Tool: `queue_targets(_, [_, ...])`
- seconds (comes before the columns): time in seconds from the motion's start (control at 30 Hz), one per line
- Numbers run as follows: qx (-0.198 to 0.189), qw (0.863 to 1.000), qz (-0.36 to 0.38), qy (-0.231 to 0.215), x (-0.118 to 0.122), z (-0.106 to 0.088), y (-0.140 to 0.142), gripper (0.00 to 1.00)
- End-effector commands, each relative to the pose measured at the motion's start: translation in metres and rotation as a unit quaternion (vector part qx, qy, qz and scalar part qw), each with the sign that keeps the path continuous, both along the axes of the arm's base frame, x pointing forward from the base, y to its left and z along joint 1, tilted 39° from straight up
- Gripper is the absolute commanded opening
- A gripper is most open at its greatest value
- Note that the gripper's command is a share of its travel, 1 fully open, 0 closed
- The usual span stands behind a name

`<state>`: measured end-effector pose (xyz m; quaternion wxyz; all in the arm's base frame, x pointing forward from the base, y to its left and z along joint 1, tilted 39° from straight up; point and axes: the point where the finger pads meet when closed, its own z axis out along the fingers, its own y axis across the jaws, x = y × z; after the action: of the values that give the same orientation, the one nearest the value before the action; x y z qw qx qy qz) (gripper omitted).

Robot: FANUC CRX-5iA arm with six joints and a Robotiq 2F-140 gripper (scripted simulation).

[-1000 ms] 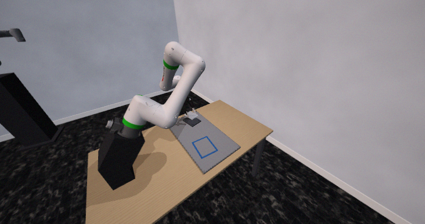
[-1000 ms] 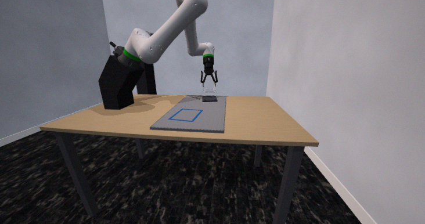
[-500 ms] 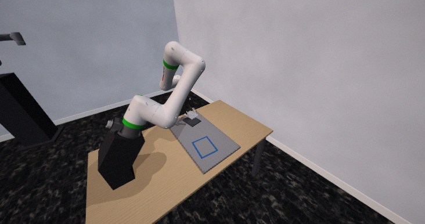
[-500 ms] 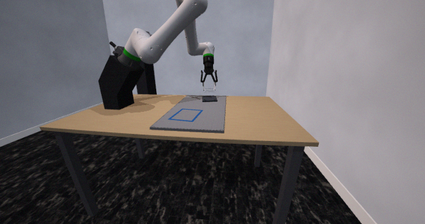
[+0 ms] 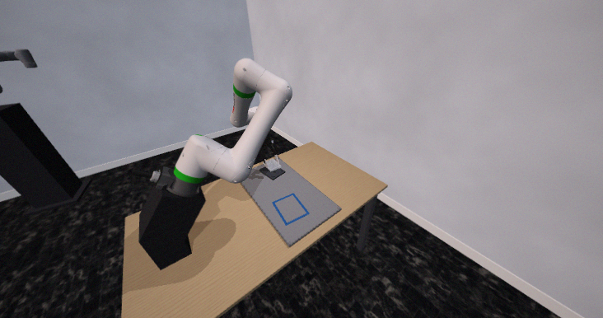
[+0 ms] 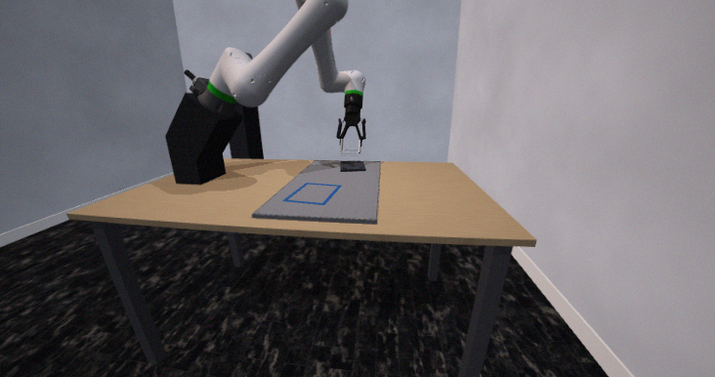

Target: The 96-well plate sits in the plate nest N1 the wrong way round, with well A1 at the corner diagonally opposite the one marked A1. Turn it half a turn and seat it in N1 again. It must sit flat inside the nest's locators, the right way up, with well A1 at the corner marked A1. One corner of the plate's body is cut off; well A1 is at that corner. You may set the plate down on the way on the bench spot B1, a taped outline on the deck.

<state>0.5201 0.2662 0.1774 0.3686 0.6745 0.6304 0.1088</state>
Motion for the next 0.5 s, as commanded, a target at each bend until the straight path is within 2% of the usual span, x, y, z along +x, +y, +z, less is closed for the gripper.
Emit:
queue_targets(0.0, [0.011,1.0,-0.013,0.001,0.0,-0.002,-0.011,0.0])
queue_targets(0.47, [0.011,1.0,-0.013,0.001,-0.002,-0.008,-0.05,0.0])
